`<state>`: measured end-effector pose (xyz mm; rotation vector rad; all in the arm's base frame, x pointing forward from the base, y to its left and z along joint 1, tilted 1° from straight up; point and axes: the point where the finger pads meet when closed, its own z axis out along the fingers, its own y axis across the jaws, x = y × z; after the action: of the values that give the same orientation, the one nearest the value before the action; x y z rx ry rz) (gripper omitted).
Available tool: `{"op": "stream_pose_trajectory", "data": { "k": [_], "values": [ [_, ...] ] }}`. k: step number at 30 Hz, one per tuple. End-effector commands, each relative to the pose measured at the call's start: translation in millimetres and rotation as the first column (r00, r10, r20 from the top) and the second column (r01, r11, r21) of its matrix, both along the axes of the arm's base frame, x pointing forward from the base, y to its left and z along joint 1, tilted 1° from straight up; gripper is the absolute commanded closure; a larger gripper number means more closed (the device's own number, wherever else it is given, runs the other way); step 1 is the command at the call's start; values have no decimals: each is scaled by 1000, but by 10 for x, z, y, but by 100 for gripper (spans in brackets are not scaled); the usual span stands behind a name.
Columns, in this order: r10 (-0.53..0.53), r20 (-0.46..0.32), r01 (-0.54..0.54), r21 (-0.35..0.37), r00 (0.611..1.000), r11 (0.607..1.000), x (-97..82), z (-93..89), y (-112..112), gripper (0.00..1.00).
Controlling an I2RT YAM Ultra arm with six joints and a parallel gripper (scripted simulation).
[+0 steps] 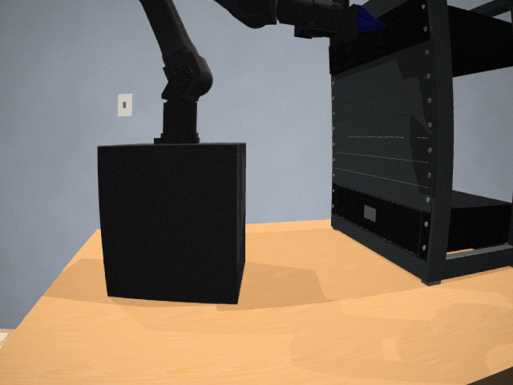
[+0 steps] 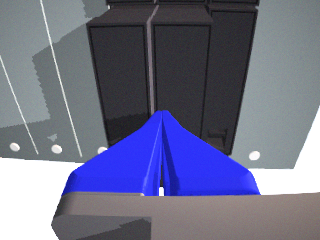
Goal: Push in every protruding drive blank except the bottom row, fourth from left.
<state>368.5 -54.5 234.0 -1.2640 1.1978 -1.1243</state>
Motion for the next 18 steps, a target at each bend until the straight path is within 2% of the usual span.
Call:
{"op": "stream_pose_trajectory", "data": {
  "k": [1,11,18],
  "values": [
    [-2,79,3,-15,997,1000,95,308,-10,100],
    [-2,79,3,-15,997,1000,96,309,-9,100],
    [-2,79,3,-15,997,1000,164,374,-17,100]
  ]
}}
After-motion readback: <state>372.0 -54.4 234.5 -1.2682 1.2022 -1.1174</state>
